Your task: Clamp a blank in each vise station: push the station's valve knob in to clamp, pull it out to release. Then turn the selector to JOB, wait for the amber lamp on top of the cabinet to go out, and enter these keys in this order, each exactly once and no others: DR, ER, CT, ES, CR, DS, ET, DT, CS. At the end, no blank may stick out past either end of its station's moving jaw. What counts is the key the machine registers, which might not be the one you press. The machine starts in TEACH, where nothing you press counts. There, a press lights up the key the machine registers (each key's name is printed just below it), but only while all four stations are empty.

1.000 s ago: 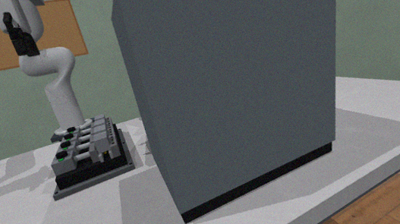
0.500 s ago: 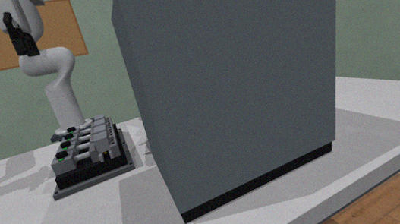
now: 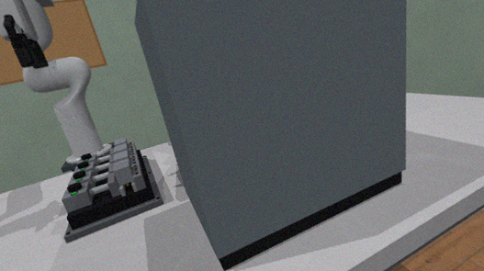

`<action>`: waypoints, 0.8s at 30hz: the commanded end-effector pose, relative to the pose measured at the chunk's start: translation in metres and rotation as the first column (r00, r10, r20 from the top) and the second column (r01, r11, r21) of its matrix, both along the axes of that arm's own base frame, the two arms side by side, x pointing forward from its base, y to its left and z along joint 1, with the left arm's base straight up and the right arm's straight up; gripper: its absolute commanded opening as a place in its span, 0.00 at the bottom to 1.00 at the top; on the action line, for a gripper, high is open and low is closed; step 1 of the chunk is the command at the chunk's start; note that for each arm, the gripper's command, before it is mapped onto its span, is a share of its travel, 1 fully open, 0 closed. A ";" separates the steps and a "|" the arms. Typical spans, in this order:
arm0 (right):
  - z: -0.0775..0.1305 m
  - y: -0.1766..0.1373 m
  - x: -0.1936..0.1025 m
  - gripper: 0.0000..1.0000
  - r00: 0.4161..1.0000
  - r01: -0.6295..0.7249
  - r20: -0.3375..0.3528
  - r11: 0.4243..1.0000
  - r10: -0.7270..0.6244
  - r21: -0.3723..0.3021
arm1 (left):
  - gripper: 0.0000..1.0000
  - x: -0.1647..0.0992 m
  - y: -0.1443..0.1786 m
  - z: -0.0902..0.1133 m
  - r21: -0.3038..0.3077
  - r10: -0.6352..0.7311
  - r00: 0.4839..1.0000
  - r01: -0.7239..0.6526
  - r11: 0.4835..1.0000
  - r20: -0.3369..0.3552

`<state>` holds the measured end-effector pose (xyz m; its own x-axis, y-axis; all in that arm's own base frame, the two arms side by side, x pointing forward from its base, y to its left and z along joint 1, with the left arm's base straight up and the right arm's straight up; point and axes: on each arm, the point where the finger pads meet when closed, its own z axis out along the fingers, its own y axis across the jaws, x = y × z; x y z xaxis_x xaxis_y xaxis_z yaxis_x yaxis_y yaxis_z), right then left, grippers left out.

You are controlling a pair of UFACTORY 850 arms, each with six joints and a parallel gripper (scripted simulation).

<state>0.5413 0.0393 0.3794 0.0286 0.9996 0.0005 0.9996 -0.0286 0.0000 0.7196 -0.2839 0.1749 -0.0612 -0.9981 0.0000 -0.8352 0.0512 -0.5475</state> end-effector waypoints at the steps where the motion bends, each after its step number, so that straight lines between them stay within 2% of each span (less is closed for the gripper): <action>1: 0.001 0.000 0.001 1.00 1.000 0.000 0.002 1.000 0.000 0.000 | 0.00 0.001 0.000 0.001 -0.001 0.000 1.000 0.000 1.000 0.002; 6: 0.001 0.000 0.001 1.00 1.000 0.000 0.002 1.000 0.000 0.000 | 0.00 -0.002 0.000 0.006 -0.001 0.000 1.000 0.000 1.000 0.002; 13: 0.001 0.000 0.001 1.00 1.000 0.000 0.002 1.000 0.000 0.000 | 0.00 -0.014 0.001 0.024 -0.001 0.000 1.000 0.000 1.000 0.002; 24: 0.001 0.000 0.001 1.00 1.000 0.000 0.002 1.000 0.000 0.000 | 0.00 -0.017 0.001 0.028 -0.001 0.000 1.000 0.000 1.000 0.002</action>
